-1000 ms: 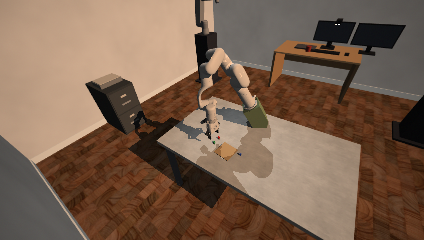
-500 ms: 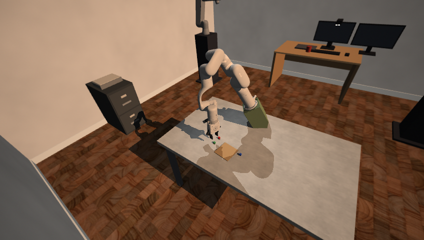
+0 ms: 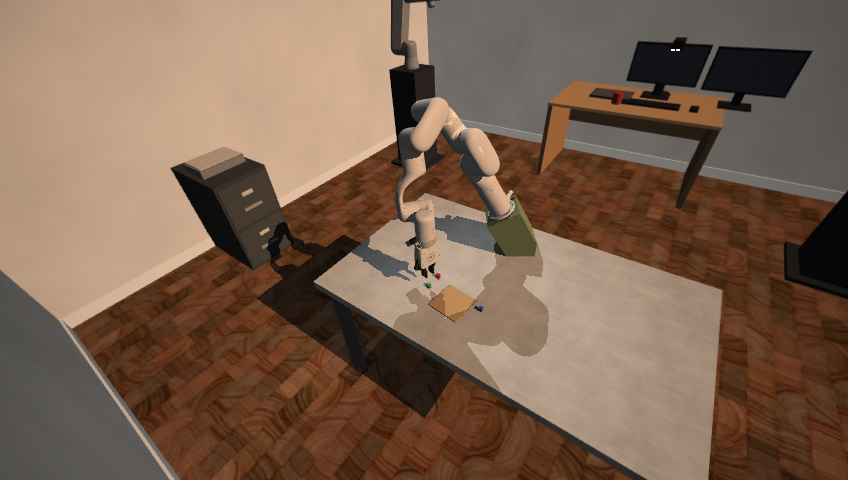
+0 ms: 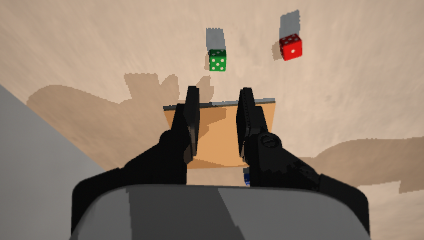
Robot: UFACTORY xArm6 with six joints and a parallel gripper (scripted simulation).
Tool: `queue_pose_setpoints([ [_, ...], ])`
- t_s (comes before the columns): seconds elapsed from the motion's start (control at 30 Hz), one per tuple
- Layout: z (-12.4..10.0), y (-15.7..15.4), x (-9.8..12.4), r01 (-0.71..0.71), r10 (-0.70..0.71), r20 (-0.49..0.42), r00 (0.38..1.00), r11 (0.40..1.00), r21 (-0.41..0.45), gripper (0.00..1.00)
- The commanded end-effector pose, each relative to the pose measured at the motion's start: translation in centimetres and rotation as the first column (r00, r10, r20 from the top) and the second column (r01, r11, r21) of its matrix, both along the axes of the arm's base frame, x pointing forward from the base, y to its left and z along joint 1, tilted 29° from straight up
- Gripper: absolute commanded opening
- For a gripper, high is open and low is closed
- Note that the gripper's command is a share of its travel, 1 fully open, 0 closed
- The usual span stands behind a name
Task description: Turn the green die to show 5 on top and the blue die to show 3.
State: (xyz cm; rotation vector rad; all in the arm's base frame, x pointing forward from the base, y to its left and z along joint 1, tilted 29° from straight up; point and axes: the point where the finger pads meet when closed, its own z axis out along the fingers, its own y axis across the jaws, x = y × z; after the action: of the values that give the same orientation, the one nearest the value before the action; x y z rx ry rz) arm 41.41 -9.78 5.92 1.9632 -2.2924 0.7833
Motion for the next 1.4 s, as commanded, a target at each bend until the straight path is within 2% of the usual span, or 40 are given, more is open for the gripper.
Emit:
queue_pose_setpoints([
  [0.0,0.1,0.0,0.1,-0.001,0.001,0.003,1.000,1.000,0.000,0.31],
  [0.83,-0.1,-0.1,0.2,-0.001,0.001,0.003,1.000,1.000,0.000,0.31],
  [1.37,-1.6,-0.7,0.6,-0.001,0.001,0.003,1.000,1.000,0.000,0.31],
])
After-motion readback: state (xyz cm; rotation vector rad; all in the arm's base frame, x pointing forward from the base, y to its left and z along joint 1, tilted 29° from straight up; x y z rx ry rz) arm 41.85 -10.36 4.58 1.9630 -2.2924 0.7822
